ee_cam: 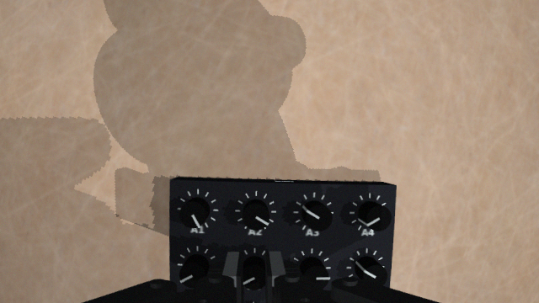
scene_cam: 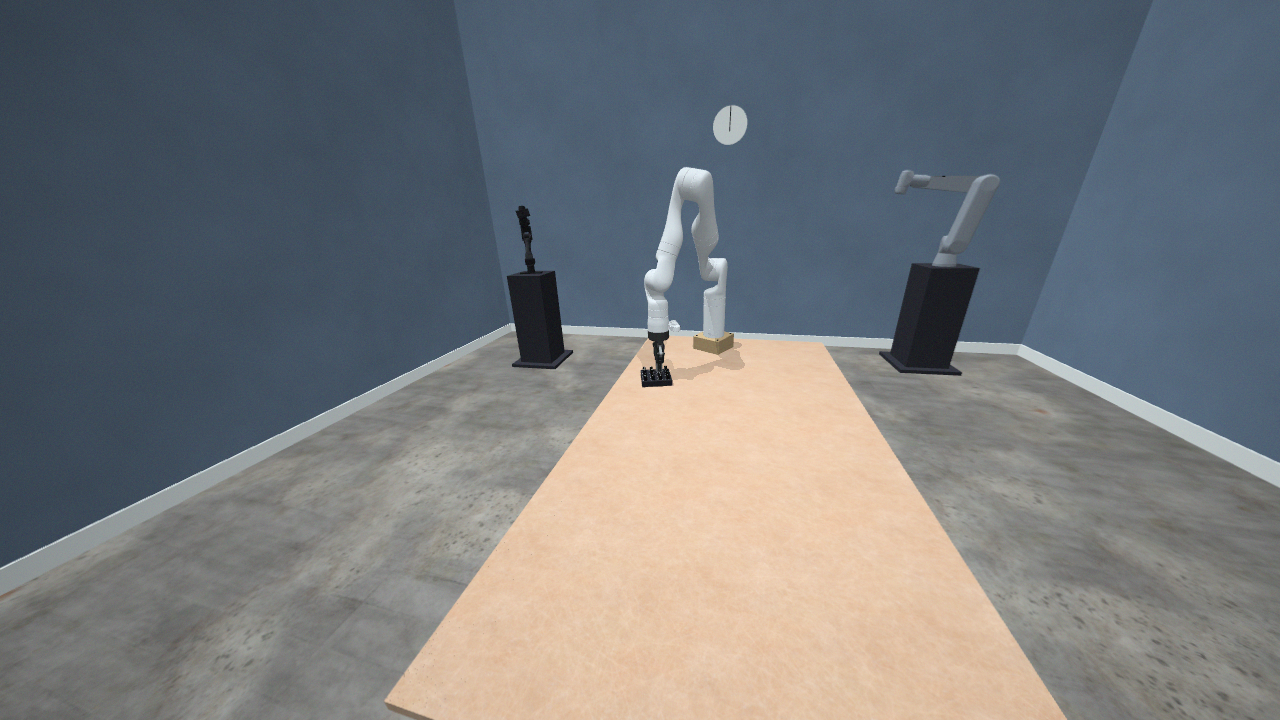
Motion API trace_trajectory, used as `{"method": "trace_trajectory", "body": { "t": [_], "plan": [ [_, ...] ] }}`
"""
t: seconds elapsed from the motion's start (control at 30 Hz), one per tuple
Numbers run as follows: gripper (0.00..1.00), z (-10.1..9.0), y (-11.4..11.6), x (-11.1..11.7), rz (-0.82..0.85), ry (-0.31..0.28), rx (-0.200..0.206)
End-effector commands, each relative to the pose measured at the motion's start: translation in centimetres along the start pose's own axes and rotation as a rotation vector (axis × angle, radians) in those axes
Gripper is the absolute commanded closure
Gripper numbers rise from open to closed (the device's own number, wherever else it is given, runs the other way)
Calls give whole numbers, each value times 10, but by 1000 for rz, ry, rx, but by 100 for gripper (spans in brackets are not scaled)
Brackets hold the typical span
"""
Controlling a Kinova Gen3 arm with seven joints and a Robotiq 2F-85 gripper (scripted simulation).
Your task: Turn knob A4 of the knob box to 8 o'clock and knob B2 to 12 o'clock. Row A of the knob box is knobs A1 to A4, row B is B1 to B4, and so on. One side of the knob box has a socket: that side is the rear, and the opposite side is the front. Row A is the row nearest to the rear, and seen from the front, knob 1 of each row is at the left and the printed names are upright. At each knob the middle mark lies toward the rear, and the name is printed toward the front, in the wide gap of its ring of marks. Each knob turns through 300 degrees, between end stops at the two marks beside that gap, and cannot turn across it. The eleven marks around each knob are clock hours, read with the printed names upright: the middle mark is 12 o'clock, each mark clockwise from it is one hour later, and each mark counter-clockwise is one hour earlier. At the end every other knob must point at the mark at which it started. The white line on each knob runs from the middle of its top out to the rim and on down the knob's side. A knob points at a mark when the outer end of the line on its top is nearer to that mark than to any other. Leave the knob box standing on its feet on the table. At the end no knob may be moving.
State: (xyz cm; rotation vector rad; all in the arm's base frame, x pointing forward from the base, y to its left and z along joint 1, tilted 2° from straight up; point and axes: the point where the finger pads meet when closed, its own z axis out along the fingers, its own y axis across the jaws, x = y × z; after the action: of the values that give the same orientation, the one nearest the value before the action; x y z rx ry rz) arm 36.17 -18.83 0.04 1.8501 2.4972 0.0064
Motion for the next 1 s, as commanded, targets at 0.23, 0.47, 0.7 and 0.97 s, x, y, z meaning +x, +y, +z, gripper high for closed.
{"method": "trace_trajectory", "body": {
  "t": [0.23, 0.47, 0.7, 0.97],
  "plan": [
    [92, 0, 0, 0, 51, -1, 0],
    [92, 0, 0, 0, 104, -1, 0],
    [92, 0, 0, 0, 210, -1, 0],
    [92, 0, 0, 0, 328, -1, 0]
  ]
}}
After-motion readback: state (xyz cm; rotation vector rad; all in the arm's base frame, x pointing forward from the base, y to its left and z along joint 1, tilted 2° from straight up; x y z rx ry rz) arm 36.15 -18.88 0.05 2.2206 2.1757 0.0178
